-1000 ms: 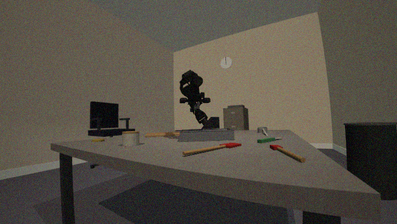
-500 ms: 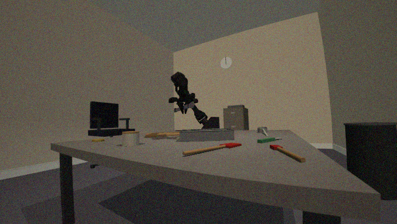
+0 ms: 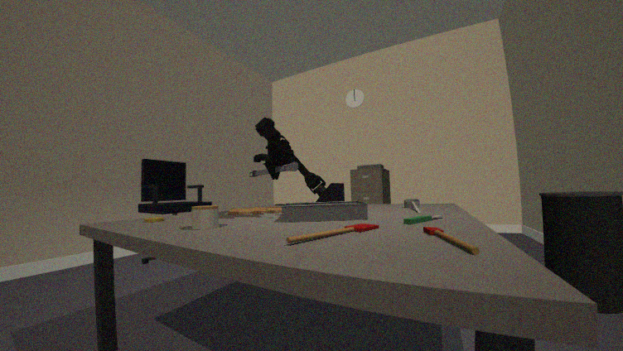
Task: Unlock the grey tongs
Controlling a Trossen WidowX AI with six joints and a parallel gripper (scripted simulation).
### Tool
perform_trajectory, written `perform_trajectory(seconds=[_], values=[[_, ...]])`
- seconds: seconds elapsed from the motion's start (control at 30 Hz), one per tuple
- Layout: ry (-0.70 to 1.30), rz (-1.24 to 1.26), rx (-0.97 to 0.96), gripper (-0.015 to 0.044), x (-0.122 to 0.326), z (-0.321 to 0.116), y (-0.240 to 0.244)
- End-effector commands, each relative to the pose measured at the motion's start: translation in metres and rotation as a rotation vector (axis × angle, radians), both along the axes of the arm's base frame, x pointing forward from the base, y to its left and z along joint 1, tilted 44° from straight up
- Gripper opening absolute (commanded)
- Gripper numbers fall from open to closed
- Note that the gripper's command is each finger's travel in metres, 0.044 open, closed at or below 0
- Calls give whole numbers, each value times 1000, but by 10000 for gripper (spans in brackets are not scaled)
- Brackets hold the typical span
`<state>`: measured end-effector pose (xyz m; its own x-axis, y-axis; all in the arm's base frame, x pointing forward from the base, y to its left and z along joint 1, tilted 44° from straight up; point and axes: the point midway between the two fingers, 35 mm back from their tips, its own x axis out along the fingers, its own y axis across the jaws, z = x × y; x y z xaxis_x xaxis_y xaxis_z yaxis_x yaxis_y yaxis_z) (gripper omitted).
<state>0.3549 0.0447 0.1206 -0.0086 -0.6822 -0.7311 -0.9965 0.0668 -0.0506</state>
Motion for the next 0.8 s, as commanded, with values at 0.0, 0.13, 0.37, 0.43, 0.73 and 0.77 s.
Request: perform_trajectory(seconds=[0.0,0.13,0.37,0.43,0.73,0.77], values=[[84,91,-8,-150,-6,18,-19],[153,162,-12,-150,-10,31,-34],[214,222,-16,-150,-15,42,-47],[214,222,-16,-150,-15,42,-47],[90,97,-16,-150,-18,48,-53],[62,68,-16,-150,-19,49,-55]])
